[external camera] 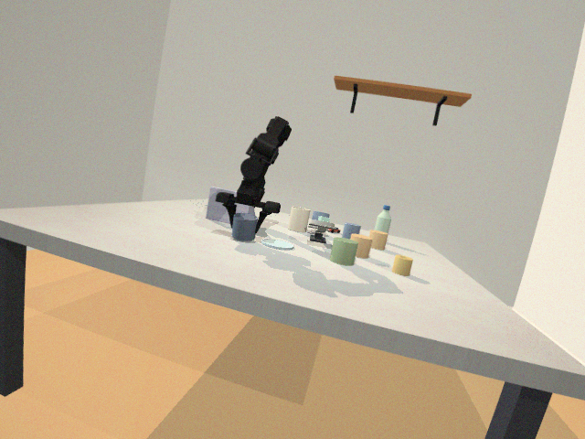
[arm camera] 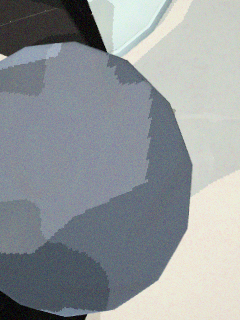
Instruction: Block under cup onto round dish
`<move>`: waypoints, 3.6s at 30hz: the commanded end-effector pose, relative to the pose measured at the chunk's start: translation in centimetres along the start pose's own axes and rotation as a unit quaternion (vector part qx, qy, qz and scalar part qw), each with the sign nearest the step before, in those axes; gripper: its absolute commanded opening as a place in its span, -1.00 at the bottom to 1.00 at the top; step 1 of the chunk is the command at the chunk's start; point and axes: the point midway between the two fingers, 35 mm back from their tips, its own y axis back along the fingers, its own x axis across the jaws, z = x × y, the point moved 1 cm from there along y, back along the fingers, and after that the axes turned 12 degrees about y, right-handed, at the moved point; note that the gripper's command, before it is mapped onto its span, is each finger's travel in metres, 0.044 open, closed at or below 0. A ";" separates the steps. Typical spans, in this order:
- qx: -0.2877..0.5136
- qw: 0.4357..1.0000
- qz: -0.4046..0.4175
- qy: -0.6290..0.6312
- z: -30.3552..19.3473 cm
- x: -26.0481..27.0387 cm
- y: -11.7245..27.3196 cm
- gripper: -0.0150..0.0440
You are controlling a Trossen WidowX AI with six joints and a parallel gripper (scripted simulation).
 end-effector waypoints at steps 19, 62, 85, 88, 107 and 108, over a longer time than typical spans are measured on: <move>0.001 1.000 0.001 -0.001 0.0 0.0 0.8 1.00; 0.005 0.989 0.009 0.148 -8.6 26.0 8.5 0.39; 0.005 0.989 0.010 0.148 -8.7 26.0 5.2 0.30; 0.005 0.989 0.010 0.148 -8.7 26.0 5.2 0.03; -0.007 0.991 0.018 0.130 -8.4 26.1 10.3 -0.49; -0.009 0.992 0.019 0.128 -8.4 26.1 10.8 -0.49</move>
